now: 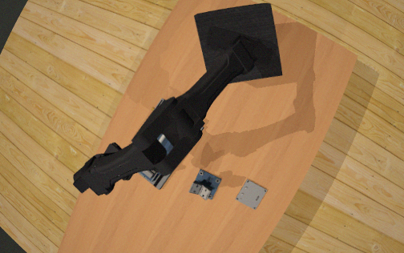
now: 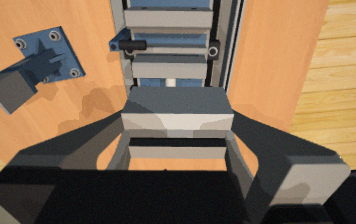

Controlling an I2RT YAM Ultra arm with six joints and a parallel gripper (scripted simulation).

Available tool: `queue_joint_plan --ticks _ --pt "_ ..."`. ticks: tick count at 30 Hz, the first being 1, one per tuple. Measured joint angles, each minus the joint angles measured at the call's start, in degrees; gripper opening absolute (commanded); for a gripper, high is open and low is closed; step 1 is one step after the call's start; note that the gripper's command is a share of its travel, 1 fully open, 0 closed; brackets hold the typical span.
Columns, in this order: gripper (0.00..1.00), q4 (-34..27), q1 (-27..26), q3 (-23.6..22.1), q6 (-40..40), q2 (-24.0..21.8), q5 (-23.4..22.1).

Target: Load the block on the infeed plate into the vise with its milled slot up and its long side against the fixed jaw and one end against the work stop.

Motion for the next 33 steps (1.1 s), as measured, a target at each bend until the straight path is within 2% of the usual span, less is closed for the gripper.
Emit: queue_joint_plan --ticks 33 --pt "0.0 4.5 0.6 -1.3 2.0 2.2 0.0"
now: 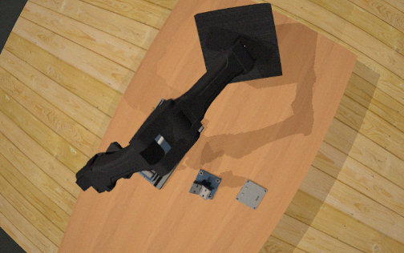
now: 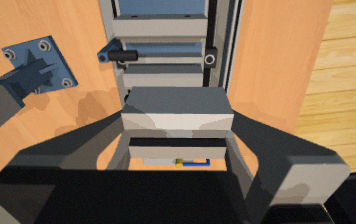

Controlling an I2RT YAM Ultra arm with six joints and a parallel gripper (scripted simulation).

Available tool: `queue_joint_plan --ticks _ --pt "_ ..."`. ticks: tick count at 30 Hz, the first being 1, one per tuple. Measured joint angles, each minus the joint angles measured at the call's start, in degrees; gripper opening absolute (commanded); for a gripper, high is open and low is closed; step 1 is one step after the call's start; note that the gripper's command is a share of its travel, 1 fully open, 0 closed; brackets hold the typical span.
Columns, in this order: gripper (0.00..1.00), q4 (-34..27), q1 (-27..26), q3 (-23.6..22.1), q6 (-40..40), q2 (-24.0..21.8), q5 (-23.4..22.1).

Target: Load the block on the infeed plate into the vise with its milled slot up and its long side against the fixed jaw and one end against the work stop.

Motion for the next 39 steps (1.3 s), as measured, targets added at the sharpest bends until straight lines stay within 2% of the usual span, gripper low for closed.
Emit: queue_joint_plan --ticks 23,39 --pt "0.0 6.3 2.1 -1.9 2.1 4.5 0.5" --pt "0.0 9.4 3.0 -1.9 3.2 5.8 0.7"
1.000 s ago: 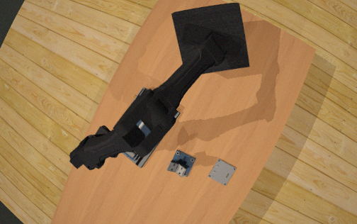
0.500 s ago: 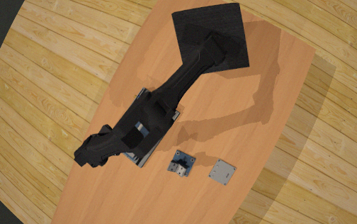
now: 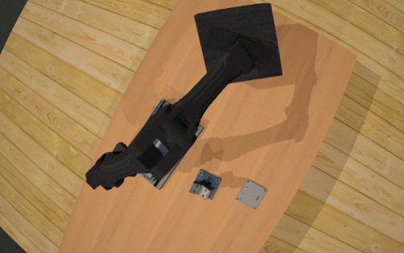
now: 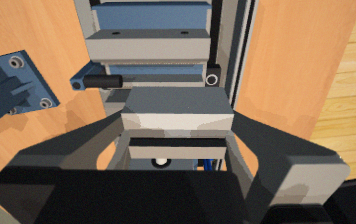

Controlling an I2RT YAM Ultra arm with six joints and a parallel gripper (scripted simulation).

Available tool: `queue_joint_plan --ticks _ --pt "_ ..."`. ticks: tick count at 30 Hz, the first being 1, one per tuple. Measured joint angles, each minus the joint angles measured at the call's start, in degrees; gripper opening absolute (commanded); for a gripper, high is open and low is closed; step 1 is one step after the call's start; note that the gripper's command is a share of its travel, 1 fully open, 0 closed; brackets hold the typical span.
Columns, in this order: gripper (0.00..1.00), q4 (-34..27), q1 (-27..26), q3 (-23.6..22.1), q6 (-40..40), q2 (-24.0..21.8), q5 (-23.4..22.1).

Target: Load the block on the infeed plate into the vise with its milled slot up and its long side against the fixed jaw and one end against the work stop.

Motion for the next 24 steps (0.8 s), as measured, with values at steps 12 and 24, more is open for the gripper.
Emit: queue_joint_plan --ticks 12,24 --pt "0.0 1.0 0.1 -0.2 0.4 0.5 0.1" --pt "0.0 1.1 0.2 -0.2 0.4 0.5 0.1"
